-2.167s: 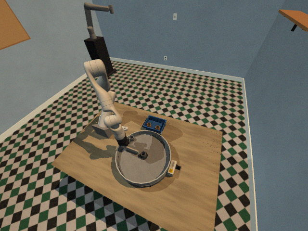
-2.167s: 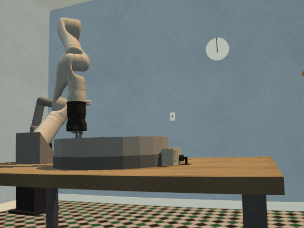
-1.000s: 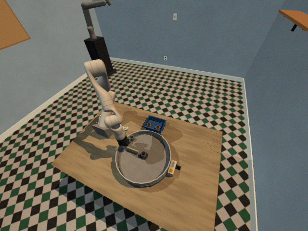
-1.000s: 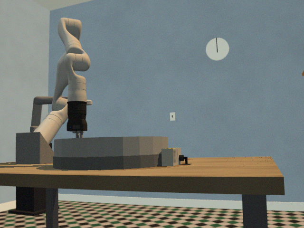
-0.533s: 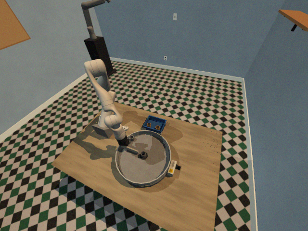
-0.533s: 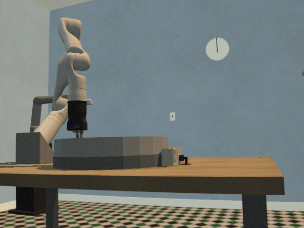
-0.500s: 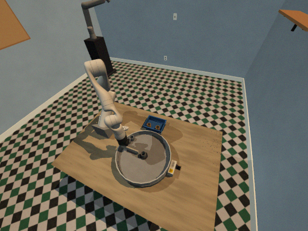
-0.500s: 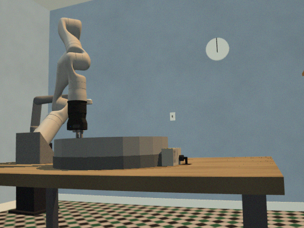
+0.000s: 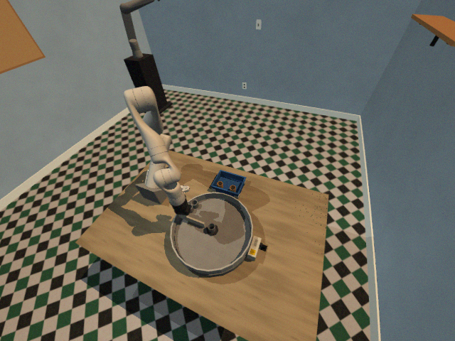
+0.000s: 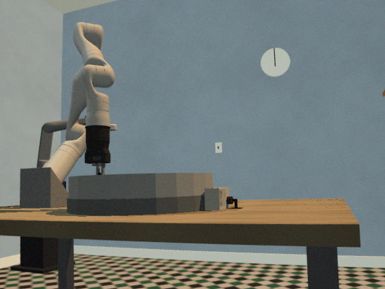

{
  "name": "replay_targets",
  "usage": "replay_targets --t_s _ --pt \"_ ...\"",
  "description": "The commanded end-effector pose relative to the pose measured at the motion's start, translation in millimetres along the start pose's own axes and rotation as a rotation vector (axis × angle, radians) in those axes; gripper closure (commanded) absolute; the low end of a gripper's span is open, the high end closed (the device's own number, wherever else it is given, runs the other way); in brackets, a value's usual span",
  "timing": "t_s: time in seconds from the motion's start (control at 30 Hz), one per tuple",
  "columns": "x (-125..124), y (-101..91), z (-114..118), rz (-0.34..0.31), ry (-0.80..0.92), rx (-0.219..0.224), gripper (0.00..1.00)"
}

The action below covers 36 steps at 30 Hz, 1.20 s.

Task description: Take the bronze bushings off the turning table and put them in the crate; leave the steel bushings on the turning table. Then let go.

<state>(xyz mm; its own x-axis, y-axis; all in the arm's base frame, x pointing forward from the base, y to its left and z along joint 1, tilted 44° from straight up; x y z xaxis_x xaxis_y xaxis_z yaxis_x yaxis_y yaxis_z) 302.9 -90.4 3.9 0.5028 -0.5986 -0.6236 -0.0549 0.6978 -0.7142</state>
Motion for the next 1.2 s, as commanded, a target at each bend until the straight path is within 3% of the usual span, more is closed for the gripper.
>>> replay_targets --t_s 0.0,1.17 --pt "1.0 -5.1 0.4 -0.005 0.0 0.002 1.0" --pt "1.0 -21.4 0.1 -0.004 0.0 0.001 1.0"
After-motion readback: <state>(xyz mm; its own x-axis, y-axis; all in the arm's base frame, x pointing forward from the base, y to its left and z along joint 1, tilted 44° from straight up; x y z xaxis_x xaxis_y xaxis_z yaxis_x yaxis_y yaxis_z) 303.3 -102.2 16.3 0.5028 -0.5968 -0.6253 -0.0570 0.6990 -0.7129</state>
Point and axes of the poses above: the point where the finger pads meet when closed, its own y axis out along the fingers, its own z axis across the jaws, x = y × z, the point moved 7 cm from there along -y, back along the fingers, and after that the axes turned 12 degrees about -y, right-handed, at the moved point
